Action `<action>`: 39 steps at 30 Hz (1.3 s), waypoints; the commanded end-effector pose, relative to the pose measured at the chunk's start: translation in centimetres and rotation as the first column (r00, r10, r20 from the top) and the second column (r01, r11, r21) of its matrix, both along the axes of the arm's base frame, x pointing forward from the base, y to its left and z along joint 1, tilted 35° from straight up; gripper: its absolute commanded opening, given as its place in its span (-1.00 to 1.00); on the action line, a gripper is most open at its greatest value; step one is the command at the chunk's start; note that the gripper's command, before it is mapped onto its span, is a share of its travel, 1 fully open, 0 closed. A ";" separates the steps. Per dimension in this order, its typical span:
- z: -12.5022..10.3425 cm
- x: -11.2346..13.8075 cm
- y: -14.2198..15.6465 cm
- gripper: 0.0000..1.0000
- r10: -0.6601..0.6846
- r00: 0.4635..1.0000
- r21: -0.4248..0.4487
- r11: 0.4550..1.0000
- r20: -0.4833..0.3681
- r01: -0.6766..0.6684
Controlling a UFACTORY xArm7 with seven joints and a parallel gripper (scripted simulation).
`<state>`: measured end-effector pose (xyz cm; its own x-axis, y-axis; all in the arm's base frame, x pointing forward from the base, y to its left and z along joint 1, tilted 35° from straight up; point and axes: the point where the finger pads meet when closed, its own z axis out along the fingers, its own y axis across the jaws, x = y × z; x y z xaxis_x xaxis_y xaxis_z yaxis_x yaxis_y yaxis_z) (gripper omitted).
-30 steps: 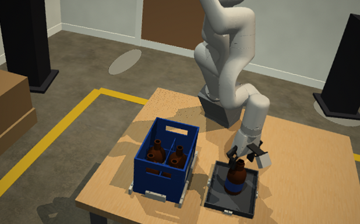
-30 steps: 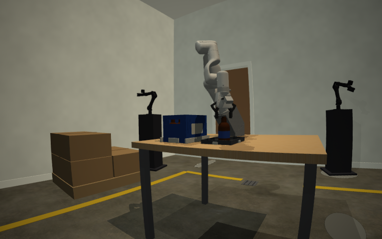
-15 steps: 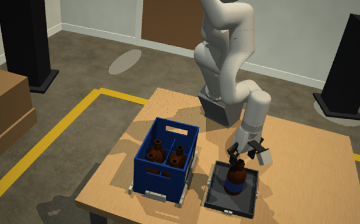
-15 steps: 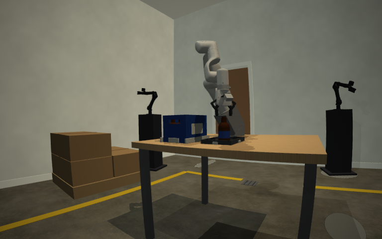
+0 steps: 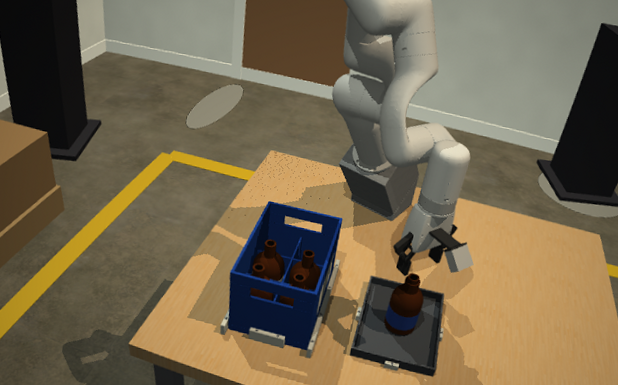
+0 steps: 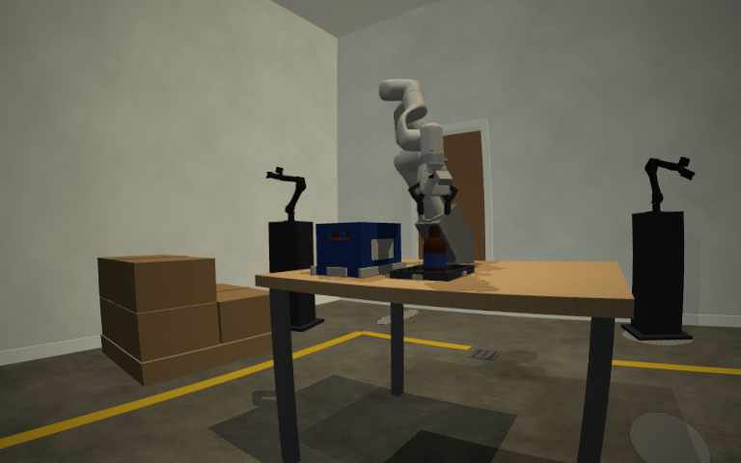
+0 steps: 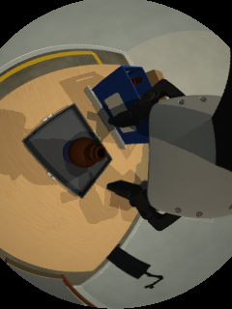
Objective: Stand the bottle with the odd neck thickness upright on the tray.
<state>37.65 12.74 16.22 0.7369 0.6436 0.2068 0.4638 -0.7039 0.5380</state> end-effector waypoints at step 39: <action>3.2 -1.8 1.1 -1.00 0.001 1.000 0.001 1.000 0.001 -0.001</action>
<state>35.75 13.78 19.29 0.7377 0.6431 0.2057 0.4641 -0.7042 0.5373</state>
